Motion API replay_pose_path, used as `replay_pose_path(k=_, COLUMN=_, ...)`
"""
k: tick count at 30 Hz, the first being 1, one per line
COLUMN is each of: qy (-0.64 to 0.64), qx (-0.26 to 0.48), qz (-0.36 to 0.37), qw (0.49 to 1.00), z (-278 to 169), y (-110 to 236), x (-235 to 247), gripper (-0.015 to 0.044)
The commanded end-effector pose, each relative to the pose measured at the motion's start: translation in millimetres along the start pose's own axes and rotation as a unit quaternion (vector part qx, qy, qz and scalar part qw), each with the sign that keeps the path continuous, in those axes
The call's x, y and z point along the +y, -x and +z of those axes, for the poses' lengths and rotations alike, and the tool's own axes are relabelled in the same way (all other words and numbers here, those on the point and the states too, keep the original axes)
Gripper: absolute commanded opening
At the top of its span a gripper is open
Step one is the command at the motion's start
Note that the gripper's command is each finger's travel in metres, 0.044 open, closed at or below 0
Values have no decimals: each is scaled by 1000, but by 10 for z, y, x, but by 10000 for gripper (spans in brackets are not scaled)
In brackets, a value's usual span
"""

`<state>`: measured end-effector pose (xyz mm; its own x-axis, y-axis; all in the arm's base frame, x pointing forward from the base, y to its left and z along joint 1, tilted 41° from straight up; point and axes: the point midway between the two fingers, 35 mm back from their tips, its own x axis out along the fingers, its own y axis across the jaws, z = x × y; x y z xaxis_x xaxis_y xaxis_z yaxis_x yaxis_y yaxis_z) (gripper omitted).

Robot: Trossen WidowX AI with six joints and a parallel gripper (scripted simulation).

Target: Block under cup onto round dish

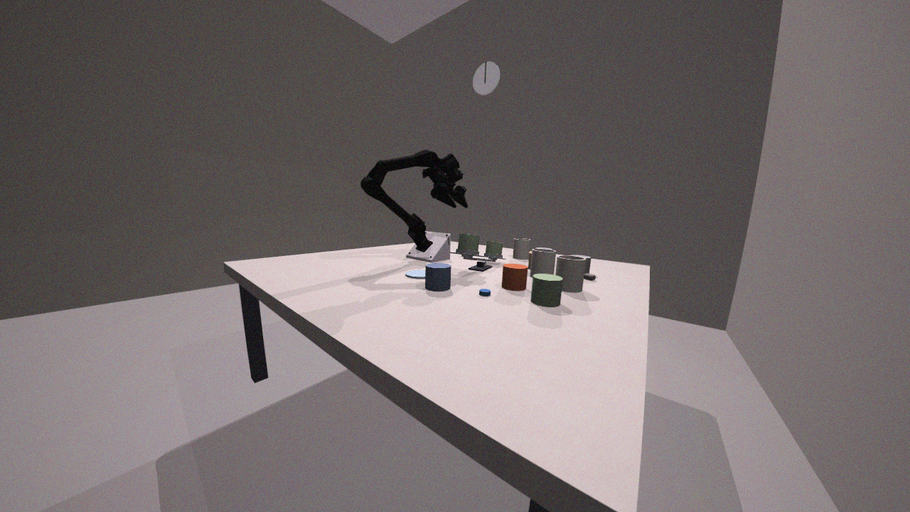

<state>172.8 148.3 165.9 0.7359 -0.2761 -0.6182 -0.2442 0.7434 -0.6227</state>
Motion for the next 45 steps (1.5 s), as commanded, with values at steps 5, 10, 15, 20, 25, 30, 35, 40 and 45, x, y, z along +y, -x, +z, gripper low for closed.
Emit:
replay_pose_path(k=5, qy=15, qx=-6, qz=2, qw=1000, z=-23, y=46, x=94, gripper=440)
replay_pose_path(k=10, qy=-53, qx=27, qz=-3, qw=998, z=48, y=-21, x=205, gripper=440)
replay_pose_path(k=15, qy=-123, qx=61, qz=-13, qw=990, z=114, y=-110, x=327, gripper=440)
replay_pose_path(k=20, qy=-193, qx=93, qz=-27, qw=976, z=170, y=-217, x=454, gripper=440)
replay_pose_path(k=25, qy=-263, qx=125, qz=-46, qw=956, z=214, y=-343, x=584, gripper=440)
replay_pose_path(k=30, qy=-331, qx=154, qz=-69, qw=928, z=244, y=-487, x=717, gripper=440)
replay_pose_path(k=35, qy=-397, qx=181, qz=-97, qw=895, z=258, y=-646, x=850, gripper=440)
replay_pose_path(k=40, qy=-460, qx=204, qz=-128, qw=855, z=255, y=-820, x=983, gripper=440)
replay_pose_path(k=45, qy=-519, qx=224, qz=-163, qw=809, z=232, y=-1006, x=1115, gripper=440)
